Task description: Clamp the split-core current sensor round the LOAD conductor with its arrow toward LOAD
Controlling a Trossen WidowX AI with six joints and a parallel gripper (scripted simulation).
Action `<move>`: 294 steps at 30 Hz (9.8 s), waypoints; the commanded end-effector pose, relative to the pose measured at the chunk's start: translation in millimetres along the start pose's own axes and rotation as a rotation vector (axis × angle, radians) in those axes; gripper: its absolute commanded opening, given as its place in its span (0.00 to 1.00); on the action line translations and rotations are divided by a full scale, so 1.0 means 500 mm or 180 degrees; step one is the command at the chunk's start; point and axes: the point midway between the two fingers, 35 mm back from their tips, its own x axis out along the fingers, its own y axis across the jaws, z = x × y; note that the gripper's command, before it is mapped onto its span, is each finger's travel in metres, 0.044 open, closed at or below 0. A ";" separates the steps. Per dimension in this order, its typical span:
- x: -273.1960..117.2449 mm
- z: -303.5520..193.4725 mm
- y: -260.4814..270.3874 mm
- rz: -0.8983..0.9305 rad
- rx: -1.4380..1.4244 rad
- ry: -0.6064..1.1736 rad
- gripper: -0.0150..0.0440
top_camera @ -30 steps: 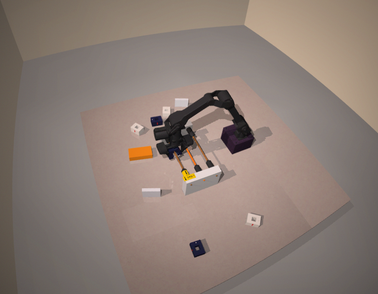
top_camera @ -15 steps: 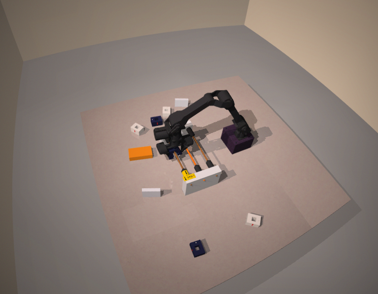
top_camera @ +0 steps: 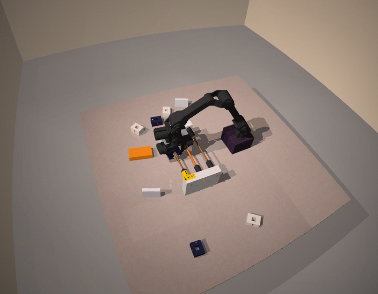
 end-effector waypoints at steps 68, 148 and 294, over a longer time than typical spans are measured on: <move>-0.024 0.001 -0.002 0.0043 0.0013 0.0004 0.25; 0.000 0.000 0.000 0.0002 0.0002 0.0003 0.25; 0.012 -0.001 0.012 0.0325 0.0018 0.0021 0.70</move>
